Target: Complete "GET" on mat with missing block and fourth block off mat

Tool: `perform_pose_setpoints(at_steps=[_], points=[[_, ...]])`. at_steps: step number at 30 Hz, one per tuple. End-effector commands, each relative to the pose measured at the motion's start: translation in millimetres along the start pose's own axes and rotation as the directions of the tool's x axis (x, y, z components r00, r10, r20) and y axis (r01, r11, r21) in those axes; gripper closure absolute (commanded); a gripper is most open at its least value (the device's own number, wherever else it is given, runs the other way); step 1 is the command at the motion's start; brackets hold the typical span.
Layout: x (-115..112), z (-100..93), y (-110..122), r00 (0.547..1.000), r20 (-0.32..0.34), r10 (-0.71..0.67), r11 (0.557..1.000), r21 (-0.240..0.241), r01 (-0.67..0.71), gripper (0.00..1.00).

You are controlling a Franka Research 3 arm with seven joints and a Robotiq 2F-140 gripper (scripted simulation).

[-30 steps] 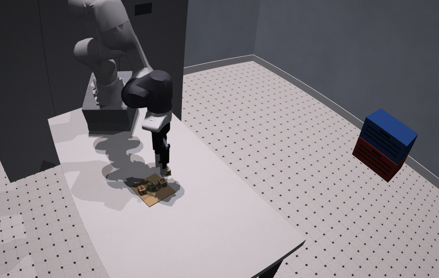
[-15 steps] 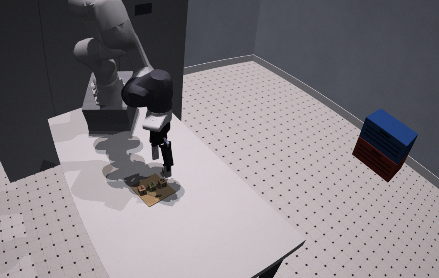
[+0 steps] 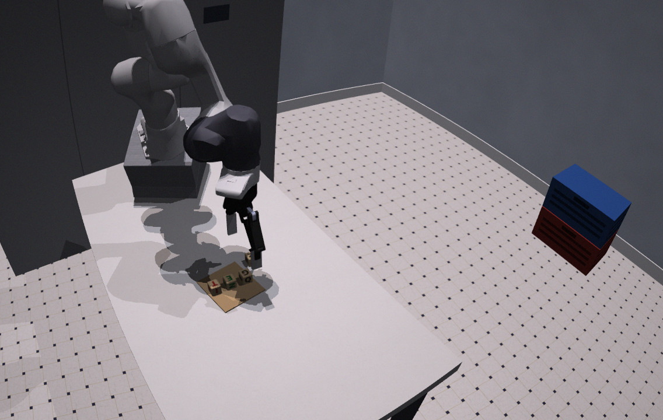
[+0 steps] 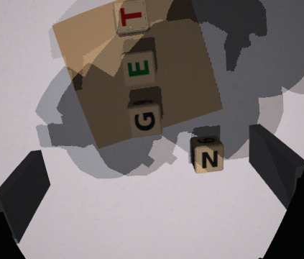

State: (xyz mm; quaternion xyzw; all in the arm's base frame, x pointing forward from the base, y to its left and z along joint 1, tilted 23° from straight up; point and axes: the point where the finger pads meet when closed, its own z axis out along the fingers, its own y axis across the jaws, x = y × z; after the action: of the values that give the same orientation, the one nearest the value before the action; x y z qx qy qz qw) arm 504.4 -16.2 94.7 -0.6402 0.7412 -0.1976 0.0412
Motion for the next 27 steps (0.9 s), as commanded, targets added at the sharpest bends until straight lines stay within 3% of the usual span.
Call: perform_pose_setpoints(at_steps=[1, 10, 23, 27], points=[[0.4, -1.0, 0.8, 1.0, -0.002, -0.007, 1.0, -0.001, 0.007, 0.0], [0.4, -11.2, 0.7, 1.0, -0.002, -0.007, 1.0, -0.001, 0.007, 0.0], [0.3, -65.2, 0.6, 1.0, -0.002, -0.007, 1.0, -0.001, 0.007, 0.0], [0.3, -70.4, 0.6, 1.0, -0.002, -0.007, 1.0, -0.001, 0.007, 0.0]])
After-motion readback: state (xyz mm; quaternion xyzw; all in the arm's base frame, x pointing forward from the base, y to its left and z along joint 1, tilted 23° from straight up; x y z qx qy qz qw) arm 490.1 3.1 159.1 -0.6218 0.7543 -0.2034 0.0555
